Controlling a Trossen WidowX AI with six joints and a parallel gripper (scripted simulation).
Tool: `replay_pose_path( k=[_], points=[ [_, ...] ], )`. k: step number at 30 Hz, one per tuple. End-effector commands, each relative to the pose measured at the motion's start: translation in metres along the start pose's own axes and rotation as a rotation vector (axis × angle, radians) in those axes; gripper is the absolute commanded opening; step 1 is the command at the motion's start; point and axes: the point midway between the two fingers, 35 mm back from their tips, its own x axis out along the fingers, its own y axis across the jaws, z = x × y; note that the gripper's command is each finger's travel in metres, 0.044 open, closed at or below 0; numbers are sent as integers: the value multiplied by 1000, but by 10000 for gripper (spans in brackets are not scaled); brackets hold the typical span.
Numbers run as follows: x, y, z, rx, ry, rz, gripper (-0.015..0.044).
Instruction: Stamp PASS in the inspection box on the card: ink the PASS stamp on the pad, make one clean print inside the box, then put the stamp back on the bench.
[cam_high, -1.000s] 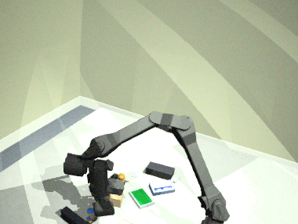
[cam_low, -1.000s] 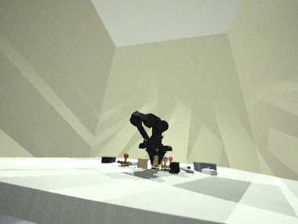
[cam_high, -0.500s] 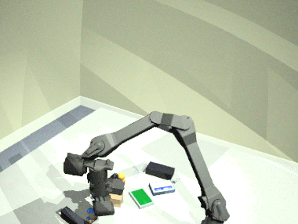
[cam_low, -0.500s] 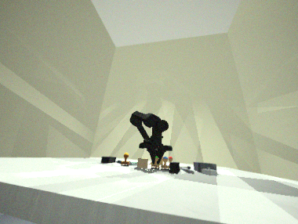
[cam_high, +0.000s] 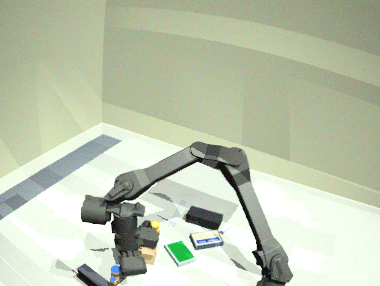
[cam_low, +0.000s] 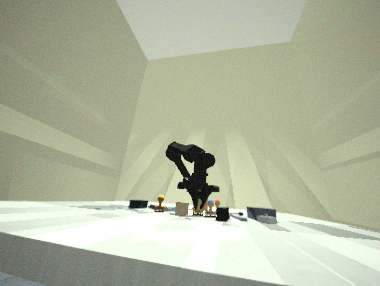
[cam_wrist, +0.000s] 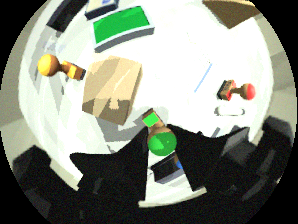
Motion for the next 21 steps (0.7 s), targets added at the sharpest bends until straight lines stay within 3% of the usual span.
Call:
replay_pose_path(
  k=[1, 21],
  points=[
    [-4, 1, -2, 6, 7, 2, 0],
    [-14, 1, -3, 5, 8, 0, 0]
  ],
)
